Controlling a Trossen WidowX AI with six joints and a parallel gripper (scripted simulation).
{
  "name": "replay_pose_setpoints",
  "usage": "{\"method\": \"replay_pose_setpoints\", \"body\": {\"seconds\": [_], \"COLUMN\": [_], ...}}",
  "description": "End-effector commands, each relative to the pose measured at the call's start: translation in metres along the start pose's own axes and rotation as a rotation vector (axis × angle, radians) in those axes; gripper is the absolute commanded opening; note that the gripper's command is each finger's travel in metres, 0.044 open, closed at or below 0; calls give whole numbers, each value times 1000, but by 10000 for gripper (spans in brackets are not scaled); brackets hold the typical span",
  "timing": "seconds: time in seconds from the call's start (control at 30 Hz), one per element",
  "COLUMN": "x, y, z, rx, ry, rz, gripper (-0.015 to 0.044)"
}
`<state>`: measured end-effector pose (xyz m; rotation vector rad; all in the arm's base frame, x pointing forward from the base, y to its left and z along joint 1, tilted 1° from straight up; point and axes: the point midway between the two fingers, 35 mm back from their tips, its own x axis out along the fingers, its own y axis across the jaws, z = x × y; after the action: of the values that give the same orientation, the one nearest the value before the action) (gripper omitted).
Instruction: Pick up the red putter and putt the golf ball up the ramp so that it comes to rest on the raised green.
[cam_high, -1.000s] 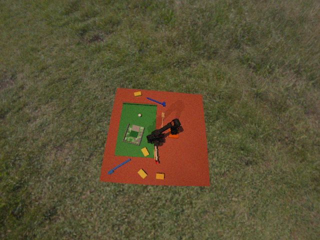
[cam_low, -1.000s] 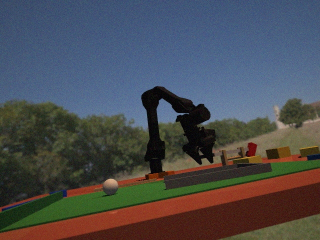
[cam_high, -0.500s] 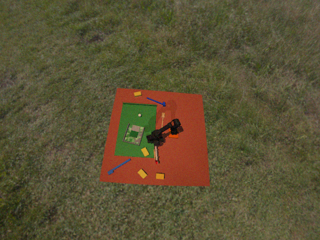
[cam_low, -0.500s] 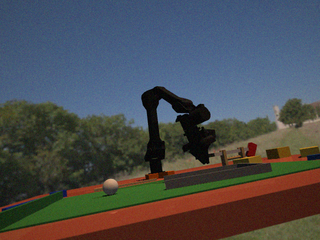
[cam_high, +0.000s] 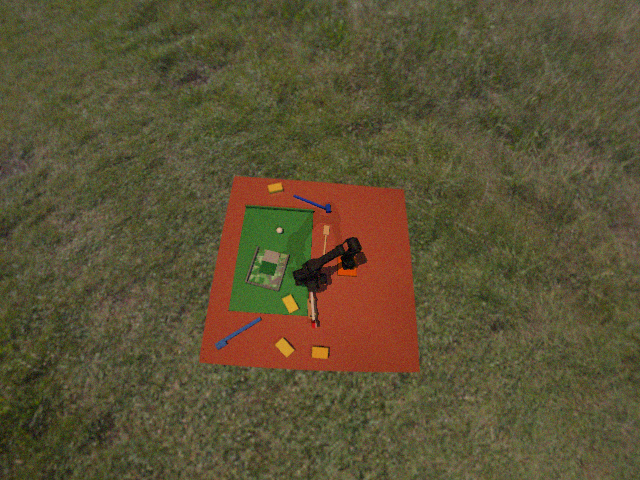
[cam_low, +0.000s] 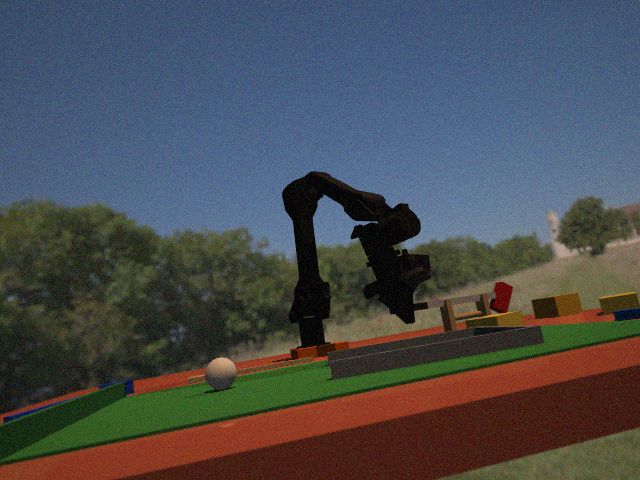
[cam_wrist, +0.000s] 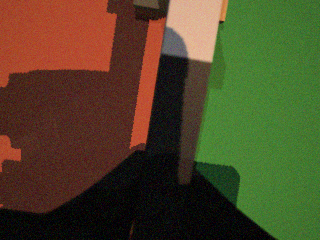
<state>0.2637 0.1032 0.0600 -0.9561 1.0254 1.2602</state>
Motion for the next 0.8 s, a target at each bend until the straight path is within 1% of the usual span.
{"method": "replay_pose_setpoints", "body": {"seconds": [0.0,0.4,0.53,0.57,0.77], "x": [-21,-83,-87,-80,-89], "y": [-5,-1,0,-2,-16], "z": [8,23,23,20,-5], "rx": [-6,-6,-6,5,150], "ry": [-10,-10,-10,-3,16], "rz": [-16,-15,-15,-16,-41], "gripper": [0,0,0,0,0]}}
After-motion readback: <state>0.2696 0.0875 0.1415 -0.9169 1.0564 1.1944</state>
